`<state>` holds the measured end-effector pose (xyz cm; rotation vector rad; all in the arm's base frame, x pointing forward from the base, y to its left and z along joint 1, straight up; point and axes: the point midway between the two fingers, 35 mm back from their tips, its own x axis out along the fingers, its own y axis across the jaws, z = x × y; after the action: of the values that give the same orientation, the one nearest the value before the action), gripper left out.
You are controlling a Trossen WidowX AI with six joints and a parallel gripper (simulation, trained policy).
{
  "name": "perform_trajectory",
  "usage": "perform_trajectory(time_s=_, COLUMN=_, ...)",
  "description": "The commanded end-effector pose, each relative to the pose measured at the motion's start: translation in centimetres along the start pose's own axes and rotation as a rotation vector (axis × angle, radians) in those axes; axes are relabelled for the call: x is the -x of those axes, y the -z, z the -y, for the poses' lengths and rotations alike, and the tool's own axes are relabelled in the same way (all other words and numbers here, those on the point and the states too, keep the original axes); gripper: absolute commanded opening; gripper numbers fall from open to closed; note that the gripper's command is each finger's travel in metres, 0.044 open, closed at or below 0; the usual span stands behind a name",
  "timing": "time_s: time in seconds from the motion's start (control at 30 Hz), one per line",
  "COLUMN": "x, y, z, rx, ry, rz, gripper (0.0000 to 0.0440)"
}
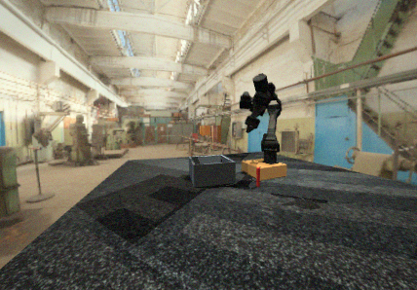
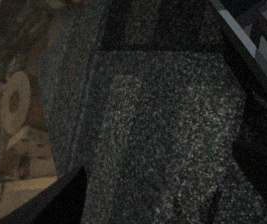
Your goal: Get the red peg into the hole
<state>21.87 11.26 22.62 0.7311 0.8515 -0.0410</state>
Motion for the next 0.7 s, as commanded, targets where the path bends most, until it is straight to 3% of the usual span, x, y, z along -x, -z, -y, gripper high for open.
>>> perform_trajectory(time_s=0.0, x=-0.6, y=0.8, z=1.2, rx=-0.012, ry=0.086, rz=-0.055, gripper=0.044)
perform_trajectory(time_s=0.67, x=-4.2, y=6.4, z=8.1, rx=-0.079, ry=0.632, rz=-0.342, gripper=0.044)
